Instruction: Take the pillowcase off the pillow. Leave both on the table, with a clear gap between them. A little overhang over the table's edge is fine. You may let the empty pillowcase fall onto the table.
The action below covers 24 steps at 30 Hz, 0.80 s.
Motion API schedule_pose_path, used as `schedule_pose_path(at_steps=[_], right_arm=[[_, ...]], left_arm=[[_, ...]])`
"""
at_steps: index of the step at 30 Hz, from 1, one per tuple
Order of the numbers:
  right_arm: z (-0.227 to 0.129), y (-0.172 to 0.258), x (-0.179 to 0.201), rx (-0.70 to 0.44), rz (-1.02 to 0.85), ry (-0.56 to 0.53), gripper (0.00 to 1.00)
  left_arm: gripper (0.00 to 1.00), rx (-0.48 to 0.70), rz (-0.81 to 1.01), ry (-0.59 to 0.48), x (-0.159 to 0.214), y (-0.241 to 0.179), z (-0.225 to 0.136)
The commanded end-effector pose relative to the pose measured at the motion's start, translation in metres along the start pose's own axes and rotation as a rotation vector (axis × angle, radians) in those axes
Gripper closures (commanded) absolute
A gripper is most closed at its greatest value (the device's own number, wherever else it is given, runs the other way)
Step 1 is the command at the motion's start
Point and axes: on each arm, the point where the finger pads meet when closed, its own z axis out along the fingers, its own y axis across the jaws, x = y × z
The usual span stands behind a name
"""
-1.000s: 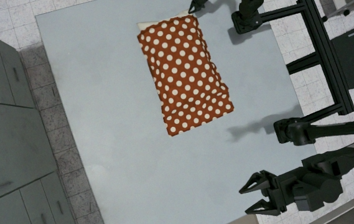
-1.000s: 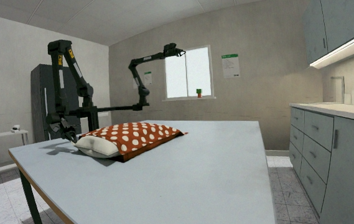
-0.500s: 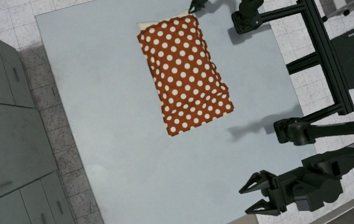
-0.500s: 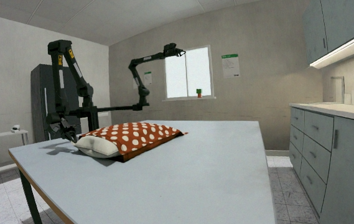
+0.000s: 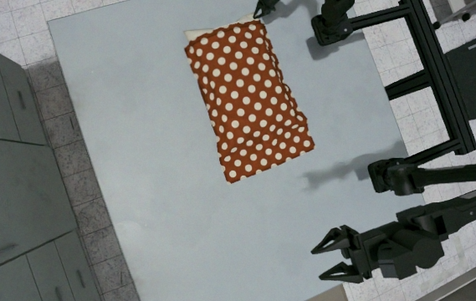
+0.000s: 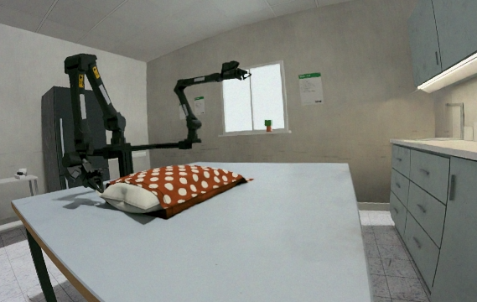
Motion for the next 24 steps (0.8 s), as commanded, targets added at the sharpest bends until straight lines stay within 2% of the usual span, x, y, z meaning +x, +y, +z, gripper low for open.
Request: schedule_pose_path(at_steps=[1, 3, 4, 7, 16, 19, 20, 21, 24], right_arm=[[0.0, 0.003, 0.007, 0.002, 0.003, 0.012, 0.98], [0.0, 0.003, 0.007, 0.002, 0.003, 0.012, 0.98], [0.0, 0.003, 0.007, 0.002, 0.003, 0.012, 0.98], [0.0, 0.003, 0.007, 0.002, 0.003, 0.012, 0.98], [0.0, 0.003, 0.007, 0.002, 0.003, 0.012, 0.98], [0.0, 0.003, 0.007, 0.002, 0.003, 0.012, 0.98], [0.0, 0.003, 0.007, 0.002, 0.003, 0.012, 0.98], [0.0, 0.003, 0.007, 0.002, 0.003, 0.012, 0.98], [0.0, 0.003, 0.007, 0.002, 0.003, 0.012, 0.98]], left_arm=[[0.4, 0.012, -0.029, 0.021, 0.012, -0.007, 0.013], [0.4, 0.011, -0.046, 0.009, 0.008, -0.01, 0.019], [0.4, 0.009, -0.056, 0.059, 0.038, -0.011, 0.023], [0.4, 0.004, -0.087, 0.105, 0.066, -0.017, 0.031], [0.4, -0.023, -0.144, 0.316, 0.189, -0.037, 0.05], [0.4, -0.028, -0.154, 0.308, 0.185, -0.038, 0.055], [0.4, -0.029, -0.154, 0.323, 0.195, -0.041, 0.058], [0.4, -0.038, -0.154, 0.38, 0.228, -0.042, 0.051], [0.4, -0.053, -0.163, 0.466, 0.276, -0.048, 0.046]])
